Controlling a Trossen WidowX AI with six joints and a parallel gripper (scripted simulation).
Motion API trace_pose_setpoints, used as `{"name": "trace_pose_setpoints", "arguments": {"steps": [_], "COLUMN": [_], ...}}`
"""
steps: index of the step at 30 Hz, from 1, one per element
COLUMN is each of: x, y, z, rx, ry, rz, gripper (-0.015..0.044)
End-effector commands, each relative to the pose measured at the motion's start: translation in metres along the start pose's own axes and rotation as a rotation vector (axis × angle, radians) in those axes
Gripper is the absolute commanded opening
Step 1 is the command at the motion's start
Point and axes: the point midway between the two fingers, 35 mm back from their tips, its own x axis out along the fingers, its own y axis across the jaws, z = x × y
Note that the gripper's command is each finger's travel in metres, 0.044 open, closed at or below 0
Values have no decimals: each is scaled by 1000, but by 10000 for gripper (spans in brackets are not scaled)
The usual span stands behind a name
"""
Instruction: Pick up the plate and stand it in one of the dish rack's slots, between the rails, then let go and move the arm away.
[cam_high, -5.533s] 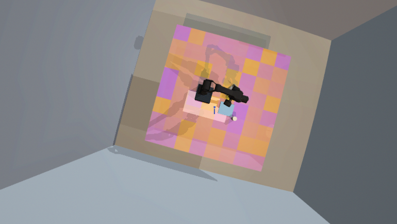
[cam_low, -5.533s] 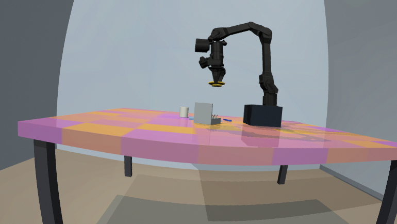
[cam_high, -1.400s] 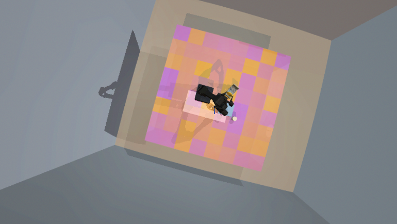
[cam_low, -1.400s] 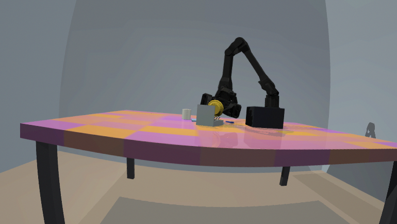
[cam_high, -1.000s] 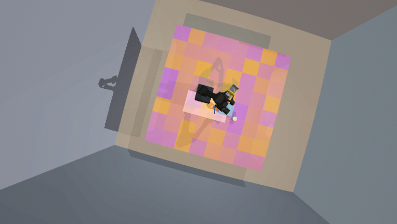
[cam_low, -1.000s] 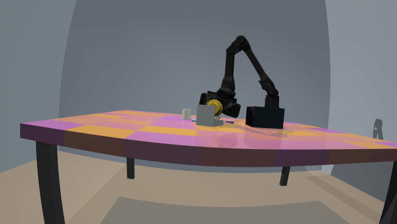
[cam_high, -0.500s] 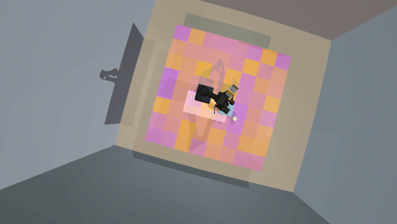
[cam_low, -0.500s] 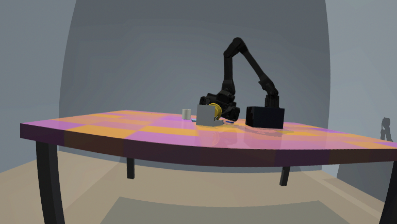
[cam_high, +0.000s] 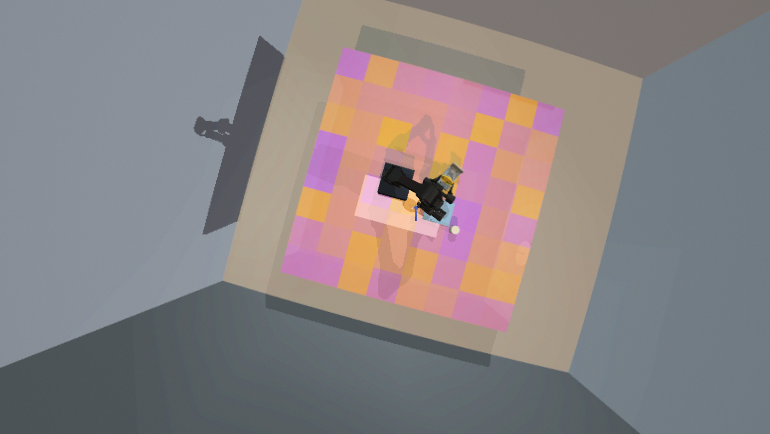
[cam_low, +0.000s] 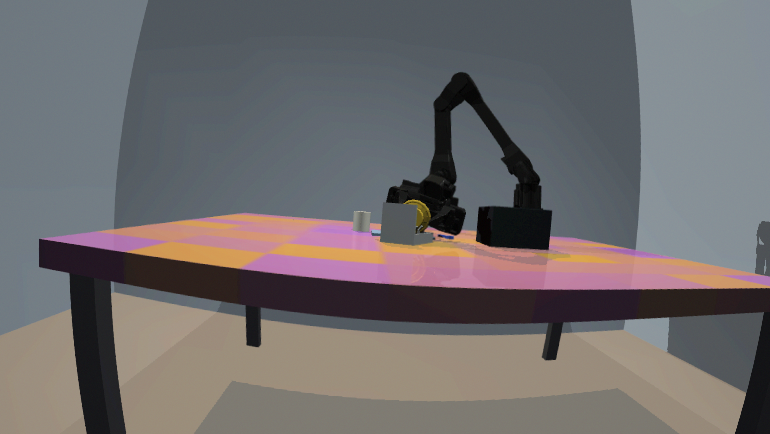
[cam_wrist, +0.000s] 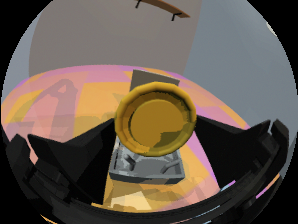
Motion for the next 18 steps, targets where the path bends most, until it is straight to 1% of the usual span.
{"name": "trace_pose_setpoints", "arguments": {"steps": [1,7,15,18], "x": [0,0,4,5], "y": [0,0,1,-3], "z": [0,0,1,11], "rx": [0,0,22,37], "ry": [0,0,11,17], "rz": [0,0,19,31], "gripper": [236,394,400,400]}}
